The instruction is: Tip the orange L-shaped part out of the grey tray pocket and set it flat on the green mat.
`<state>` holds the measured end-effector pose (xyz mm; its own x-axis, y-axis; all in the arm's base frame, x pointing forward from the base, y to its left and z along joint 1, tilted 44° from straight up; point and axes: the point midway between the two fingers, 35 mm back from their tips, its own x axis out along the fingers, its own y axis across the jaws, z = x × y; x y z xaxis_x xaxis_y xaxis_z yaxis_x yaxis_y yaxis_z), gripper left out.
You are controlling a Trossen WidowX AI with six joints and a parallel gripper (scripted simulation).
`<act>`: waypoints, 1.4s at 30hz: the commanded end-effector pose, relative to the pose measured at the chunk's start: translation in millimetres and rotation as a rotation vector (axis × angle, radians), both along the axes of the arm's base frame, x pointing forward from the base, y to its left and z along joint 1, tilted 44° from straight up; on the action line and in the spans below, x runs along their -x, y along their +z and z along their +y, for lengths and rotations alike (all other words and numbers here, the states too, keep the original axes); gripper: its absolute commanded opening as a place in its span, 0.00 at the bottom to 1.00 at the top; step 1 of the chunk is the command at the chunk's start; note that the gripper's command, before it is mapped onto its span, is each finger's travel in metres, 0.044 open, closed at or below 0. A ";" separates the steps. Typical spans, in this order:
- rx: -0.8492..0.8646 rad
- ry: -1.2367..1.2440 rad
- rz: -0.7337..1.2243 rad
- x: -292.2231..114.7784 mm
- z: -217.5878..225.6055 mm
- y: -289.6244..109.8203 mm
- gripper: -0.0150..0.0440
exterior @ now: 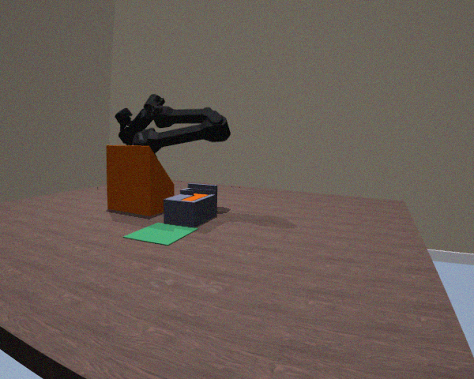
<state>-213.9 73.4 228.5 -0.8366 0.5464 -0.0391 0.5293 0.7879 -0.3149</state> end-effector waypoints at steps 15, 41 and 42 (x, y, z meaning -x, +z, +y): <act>0.388 0.775 -0.389 12.5 -197.7 -56.5 0.56; 0.227 0.936 -1.831 -339.0 -282.1 -165.8 0.56; 0.185 0.907 -1.864 -350.4 -273.6 -167.6 0.56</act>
